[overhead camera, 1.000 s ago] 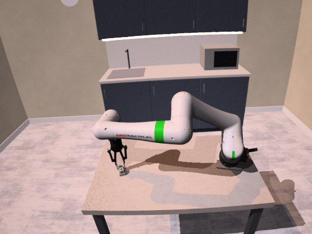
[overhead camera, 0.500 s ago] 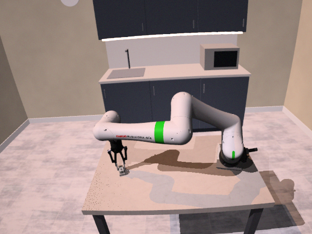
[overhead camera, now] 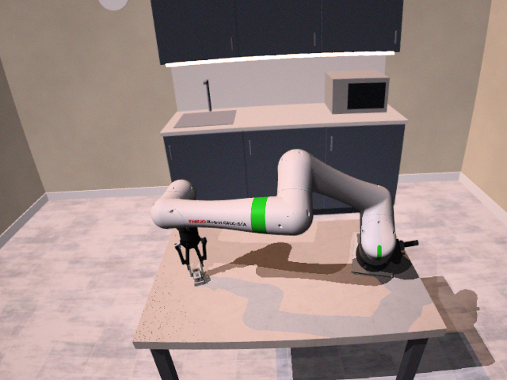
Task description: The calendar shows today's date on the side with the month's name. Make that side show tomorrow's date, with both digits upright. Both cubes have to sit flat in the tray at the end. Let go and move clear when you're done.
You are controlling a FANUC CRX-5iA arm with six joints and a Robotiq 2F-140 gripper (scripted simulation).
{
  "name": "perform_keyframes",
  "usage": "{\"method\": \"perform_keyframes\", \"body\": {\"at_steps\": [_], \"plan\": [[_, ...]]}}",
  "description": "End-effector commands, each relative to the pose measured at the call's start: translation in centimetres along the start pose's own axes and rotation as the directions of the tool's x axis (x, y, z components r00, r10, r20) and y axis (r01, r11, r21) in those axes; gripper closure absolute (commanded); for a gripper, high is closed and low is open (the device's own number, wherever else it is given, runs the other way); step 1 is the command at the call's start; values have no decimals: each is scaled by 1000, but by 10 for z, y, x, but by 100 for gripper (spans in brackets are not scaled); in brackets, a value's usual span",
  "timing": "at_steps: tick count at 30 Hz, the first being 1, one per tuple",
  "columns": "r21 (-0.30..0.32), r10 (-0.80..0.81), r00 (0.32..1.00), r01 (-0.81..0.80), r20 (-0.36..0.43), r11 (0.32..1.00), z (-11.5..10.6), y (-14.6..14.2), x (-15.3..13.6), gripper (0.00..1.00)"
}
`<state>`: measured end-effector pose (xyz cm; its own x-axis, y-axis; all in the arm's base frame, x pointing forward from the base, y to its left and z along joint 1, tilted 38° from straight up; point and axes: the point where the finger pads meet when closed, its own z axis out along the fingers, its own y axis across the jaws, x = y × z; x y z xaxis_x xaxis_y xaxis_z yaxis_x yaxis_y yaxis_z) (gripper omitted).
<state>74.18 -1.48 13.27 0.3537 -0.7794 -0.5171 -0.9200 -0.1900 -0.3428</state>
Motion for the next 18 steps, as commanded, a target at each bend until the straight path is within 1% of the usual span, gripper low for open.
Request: {"method": "perform_keyframes", "body": {"at_steps": [1,14,15,18], "plan": [[0,0,1000,0,0,1000,0,0,0,65],[0,0,1000,0,0,1000,0,0,0,65],[0,0,1000,0,0,1000,0,0,0,76],[0,0,1000,0,0,1000,0,0,0,76]]}}
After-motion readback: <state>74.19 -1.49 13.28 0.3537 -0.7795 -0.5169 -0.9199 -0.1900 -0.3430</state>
